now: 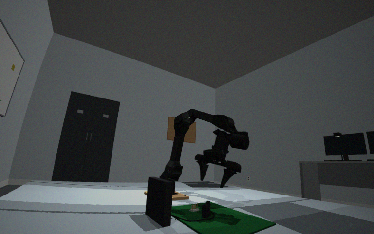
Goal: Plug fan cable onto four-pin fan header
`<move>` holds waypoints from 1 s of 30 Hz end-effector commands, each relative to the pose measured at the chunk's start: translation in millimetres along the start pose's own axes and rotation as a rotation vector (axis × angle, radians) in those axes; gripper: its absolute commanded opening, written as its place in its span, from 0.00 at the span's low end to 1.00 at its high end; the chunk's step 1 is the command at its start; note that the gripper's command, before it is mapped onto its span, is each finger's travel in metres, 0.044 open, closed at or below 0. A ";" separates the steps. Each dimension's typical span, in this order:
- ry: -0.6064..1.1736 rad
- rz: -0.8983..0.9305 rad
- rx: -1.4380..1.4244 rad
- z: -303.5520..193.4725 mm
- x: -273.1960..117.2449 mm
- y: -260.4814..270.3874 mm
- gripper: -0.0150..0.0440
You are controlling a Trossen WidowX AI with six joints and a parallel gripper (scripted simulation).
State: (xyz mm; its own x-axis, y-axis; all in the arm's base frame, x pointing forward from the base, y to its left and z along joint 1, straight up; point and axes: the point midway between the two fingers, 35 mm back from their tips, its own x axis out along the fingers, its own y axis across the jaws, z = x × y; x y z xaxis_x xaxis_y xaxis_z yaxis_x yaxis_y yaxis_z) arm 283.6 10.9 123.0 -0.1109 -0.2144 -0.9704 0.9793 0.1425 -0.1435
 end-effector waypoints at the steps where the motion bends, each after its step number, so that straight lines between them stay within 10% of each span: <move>1: 0.087 0.071 -0.033 2.9 -12.1 4.7 1.00; 30: 0.169 0.187 -0.187 108.6 -51.9 23.1 1.00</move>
State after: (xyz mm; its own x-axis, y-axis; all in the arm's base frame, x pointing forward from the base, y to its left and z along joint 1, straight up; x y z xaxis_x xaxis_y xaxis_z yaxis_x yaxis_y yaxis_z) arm 328.1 -76.6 192.8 0.0316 -0.0140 -0.9994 0.9449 0.3264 0.0253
